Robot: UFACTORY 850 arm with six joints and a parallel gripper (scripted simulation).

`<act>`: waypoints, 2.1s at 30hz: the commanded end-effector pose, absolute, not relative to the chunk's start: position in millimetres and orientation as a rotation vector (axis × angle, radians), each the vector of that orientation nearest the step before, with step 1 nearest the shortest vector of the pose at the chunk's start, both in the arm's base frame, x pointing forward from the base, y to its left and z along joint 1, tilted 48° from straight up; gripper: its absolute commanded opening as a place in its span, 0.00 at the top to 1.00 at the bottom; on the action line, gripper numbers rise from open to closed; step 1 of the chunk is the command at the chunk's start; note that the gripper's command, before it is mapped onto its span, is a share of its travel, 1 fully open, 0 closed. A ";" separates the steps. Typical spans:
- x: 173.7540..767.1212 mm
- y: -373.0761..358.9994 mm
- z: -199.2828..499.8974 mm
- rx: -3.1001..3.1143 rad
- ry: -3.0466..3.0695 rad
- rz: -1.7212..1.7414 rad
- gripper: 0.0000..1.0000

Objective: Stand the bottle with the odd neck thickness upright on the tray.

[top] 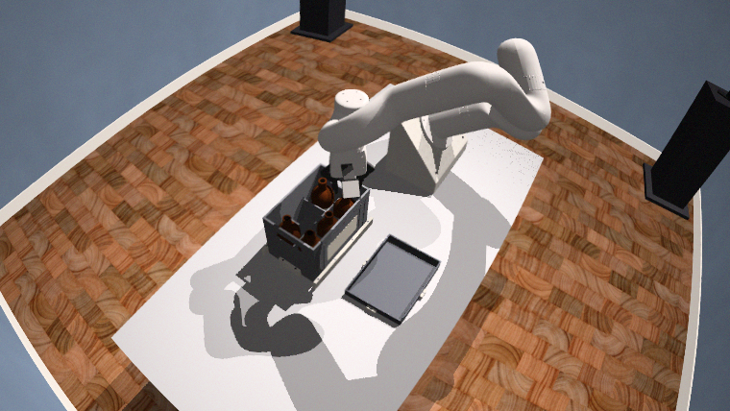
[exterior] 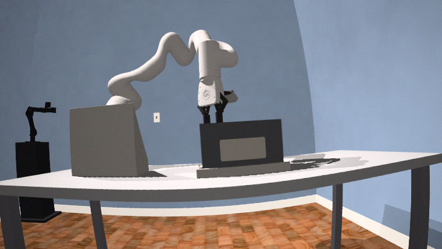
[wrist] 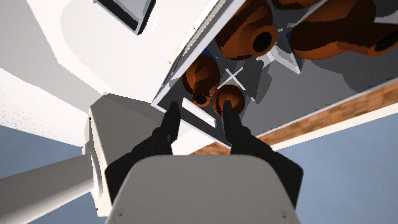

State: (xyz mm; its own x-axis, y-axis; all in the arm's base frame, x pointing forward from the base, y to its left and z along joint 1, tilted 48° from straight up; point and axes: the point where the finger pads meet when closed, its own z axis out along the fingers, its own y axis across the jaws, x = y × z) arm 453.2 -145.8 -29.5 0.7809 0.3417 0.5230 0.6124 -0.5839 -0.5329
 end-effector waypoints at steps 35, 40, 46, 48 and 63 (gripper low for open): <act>454.5 -146.1 -30.0 -2.240 -0.705 -0.479 0.35; 454.8 -144.2 -31.7 -2.240 -0.705 -0.479 0.35; 455.4 -140.4 -35.1 -2.240 -0.705 -0.479 0.35; 455.7 -138.8 -36.5 -2.240 -0.705 -0.479 0.35; 457.7 -127.0 -47.3 -2.240 -0.705 -0.479 0.35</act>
